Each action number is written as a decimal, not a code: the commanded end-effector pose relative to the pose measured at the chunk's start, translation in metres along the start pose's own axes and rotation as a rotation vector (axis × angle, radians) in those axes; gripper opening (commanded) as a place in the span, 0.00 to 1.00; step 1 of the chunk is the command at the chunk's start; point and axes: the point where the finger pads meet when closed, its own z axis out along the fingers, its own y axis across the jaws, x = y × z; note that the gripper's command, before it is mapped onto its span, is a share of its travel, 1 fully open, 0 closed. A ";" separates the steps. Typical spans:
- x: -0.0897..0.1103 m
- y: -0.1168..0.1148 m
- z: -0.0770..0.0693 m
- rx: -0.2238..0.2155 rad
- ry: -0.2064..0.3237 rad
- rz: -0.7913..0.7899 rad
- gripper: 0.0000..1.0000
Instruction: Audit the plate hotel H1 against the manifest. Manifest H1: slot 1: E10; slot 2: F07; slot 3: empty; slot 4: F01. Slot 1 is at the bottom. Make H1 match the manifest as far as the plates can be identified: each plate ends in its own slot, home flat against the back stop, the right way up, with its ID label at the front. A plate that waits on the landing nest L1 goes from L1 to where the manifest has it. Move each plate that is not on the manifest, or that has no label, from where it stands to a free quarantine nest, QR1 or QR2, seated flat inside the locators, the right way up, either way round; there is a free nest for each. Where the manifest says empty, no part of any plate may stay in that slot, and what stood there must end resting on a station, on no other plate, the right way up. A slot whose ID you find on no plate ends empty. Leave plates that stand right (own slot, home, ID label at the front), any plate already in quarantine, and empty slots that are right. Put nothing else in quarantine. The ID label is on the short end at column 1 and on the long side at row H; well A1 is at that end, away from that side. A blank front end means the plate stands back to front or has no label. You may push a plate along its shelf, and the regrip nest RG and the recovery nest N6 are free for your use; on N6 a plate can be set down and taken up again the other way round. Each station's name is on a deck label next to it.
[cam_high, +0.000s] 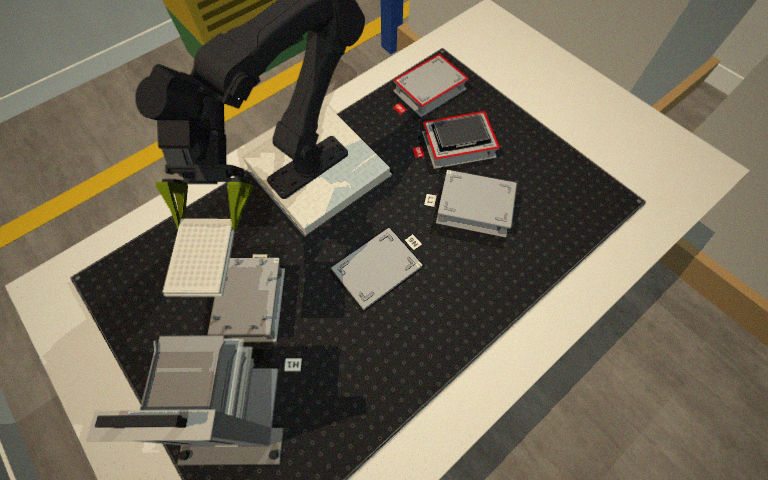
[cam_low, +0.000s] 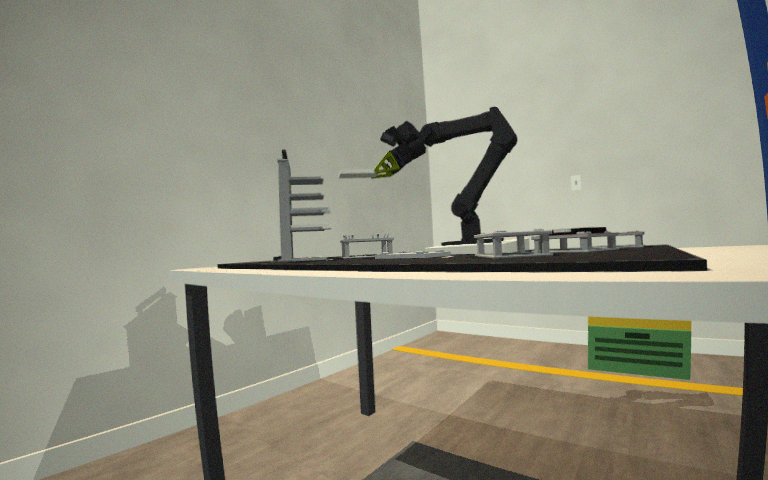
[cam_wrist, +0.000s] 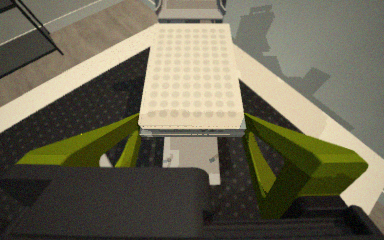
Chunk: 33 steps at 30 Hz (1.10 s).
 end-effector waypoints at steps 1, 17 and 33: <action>-0.003 0.000 -0.002 -0.003 -0.011 -0.005 0.86; -0.003 0.000 -0.001 -0.003 -0.011 -0.005 0.86; -0.005 0.000 0.002 -0.003 -0.011 -0.004 0.86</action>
